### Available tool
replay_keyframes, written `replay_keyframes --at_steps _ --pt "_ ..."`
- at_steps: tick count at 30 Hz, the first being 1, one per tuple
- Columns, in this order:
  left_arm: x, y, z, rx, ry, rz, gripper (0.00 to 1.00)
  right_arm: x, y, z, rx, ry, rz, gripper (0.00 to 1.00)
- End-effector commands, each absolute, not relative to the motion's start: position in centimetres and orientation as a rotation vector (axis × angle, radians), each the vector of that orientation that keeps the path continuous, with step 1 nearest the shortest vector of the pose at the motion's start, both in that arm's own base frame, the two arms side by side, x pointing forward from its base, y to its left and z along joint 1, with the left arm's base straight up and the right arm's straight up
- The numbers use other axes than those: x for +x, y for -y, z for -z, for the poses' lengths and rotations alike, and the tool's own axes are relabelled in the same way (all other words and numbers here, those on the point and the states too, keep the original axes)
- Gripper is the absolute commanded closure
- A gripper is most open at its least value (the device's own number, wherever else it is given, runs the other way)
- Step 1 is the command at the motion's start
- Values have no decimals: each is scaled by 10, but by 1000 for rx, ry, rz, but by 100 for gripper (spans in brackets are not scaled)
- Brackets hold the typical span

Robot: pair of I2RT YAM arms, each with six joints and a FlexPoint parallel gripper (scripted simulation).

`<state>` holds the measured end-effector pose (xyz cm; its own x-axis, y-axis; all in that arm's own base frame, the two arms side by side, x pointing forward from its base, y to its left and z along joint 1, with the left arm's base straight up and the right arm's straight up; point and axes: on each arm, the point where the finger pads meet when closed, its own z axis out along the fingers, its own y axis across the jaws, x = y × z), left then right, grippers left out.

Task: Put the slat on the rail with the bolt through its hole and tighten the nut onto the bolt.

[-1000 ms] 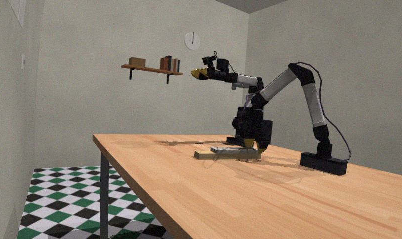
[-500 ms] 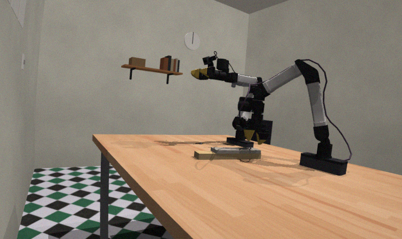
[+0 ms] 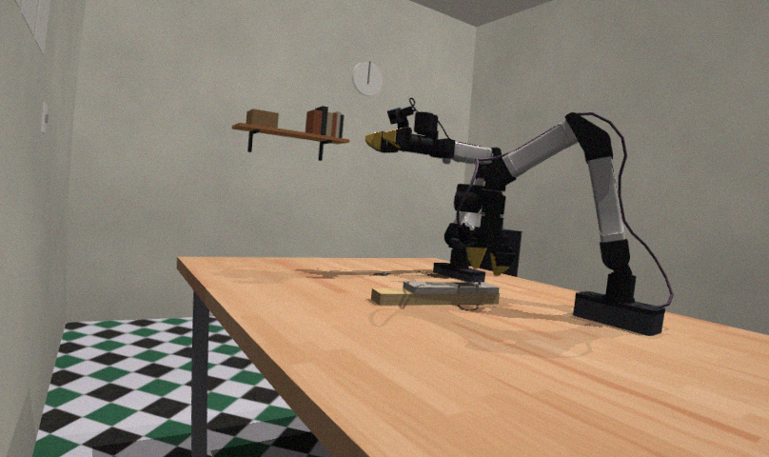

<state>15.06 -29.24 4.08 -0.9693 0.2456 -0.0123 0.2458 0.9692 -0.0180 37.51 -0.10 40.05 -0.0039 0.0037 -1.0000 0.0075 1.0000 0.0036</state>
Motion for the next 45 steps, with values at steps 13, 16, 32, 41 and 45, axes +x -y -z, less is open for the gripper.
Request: replay_keyframes --at_steps 13,16,32,41,45 --pt "251 284 -104 277 -2808 390 0 374 0 -406 0 -1559 0 0" --pt "270 277 -118 255 -2739 428 0 374 0 -406 0 -1559 0 0" --pt "344 223 -189 163 -2409 484 0 374 0 -406 0 -1559 0 0" --pt "370 188 -227 125 -2247 455 0 374 0 -406 0 -1559 0 0" --pt "381 166 -250 105 -2156 424 0 374 0 -406 0 -1559 0 0"
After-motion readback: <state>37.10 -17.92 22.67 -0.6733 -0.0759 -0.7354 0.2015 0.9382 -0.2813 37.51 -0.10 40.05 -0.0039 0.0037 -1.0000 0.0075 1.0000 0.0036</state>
